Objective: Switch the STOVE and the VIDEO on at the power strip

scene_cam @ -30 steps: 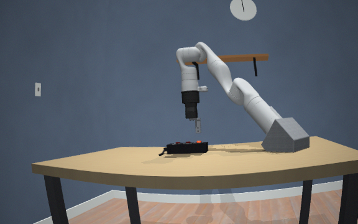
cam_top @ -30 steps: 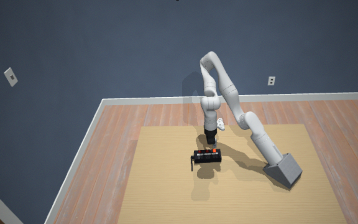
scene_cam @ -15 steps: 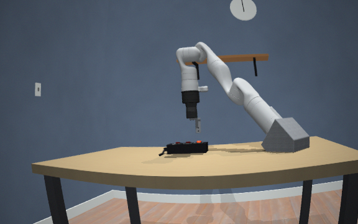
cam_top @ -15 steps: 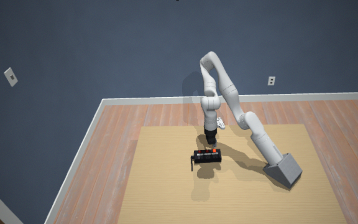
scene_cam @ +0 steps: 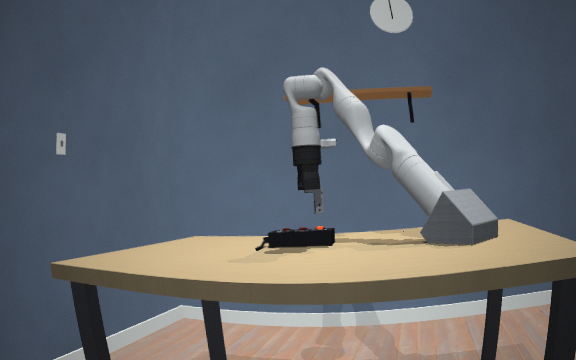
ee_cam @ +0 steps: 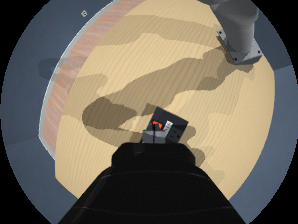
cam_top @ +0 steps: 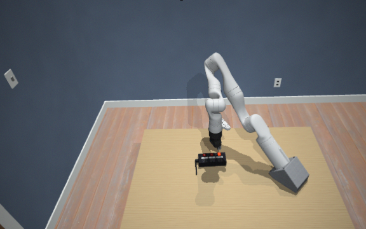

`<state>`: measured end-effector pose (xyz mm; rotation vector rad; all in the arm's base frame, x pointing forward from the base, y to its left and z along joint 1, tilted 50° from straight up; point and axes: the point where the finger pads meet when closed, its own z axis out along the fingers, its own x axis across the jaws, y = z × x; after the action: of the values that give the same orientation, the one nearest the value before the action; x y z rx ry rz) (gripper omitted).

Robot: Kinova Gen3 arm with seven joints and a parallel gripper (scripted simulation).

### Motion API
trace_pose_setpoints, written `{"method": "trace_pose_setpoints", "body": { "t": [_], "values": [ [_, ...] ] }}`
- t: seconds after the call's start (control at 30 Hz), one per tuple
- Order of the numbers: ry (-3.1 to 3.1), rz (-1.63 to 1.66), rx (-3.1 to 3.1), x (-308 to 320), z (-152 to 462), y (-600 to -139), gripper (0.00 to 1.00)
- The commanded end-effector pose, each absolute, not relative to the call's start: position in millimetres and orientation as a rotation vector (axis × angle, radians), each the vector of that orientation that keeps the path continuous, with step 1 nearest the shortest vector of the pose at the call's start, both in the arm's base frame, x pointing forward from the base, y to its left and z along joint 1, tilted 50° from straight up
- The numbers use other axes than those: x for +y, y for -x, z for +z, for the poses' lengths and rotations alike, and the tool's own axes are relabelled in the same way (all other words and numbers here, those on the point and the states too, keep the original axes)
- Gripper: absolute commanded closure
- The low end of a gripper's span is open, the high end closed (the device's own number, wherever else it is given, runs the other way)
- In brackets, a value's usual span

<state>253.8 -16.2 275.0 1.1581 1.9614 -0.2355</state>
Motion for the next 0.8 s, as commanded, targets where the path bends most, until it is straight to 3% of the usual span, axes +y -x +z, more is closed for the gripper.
{"method": "trace_pose_setpoints", "body": {
  "t": [0.0,0.77],
  "values": [
    [-1.109,-0.26,1.994,-16,276,-254,1.0],
    [-0.434,-0.586,2.299,-21,289,-260,1.0]
  ]
}}
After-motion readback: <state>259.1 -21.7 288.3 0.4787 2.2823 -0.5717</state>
